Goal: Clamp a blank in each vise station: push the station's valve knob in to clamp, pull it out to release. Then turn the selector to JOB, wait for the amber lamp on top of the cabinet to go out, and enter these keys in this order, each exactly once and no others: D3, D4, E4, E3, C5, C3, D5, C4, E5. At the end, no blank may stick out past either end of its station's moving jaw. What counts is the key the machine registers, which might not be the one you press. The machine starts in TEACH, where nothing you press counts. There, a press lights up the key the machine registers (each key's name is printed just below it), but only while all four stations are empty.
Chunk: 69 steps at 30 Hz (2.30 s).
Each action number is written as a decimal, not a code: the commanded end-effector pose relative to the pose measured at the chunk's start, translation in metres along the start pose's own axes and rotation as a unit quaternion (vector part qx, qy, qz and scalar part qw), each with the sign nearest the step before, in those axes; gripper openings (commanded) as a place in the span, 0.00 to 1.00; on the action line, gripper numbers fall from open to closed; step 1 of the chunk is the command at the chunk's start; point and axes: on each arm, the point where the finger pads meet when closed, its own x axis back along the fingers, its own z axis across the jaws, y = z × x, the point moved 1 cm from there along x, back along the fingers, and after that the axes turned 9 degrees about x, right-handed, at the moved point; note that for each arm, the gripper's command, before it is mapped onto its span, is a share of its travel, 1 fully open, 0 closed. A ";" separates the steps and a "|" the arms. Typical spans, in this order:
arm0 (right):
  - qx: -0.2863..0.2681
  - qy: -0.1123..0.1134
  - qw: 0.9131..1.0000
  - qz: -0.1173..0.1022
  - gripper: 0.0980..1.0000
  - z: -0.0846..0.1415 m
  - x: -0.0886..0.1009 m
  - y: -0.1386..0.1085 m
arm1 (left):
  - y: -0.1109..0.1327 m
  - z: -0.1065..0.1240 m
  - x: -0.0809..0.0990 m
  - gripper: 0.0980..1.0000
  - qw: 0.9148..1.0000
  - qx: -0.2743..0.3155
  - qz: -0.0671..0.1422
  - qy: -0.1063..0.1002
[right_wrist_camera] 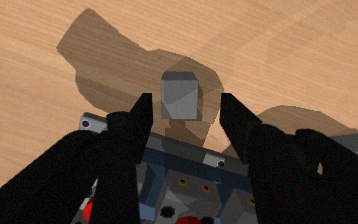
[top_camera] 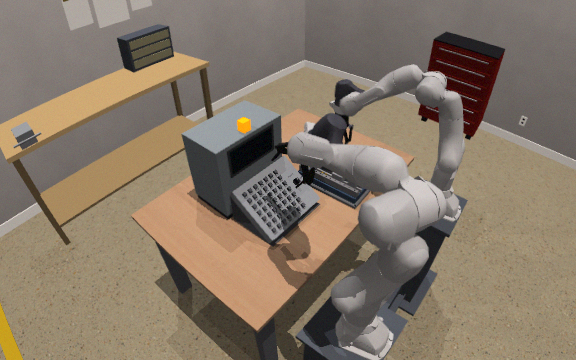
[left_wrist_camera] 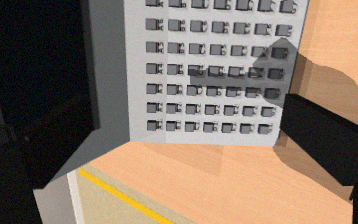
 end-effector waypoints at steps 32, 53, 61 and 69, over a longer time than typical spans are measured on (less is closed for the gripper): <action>-0.003 -0.007 1.000 0.003 0.40 -0.008 -0.030 -0.002 | 0.000 0.000 0.000 1.00 1.000 0.000 0.000 0.000; -0.003 -0.007 1.000 0.003 0.00 -0.005 -0.029 -0.002 | 0.000 0.000 0.000 1.00 1.000 0.000 0.000 0.000; -0.003 -0.007 1.000 0.003 0.00 -0.005 -0.027 -0.002 | 0.000 0.000 0.000 1.00 1.000 0.000 0.000 0.000; -0.003 -0.007 1.000 0.003 0.00 -0.005 -0.027 -0.002 | 0.000 0.000 0.000 1.00 1.000 0.000 0.000 0.000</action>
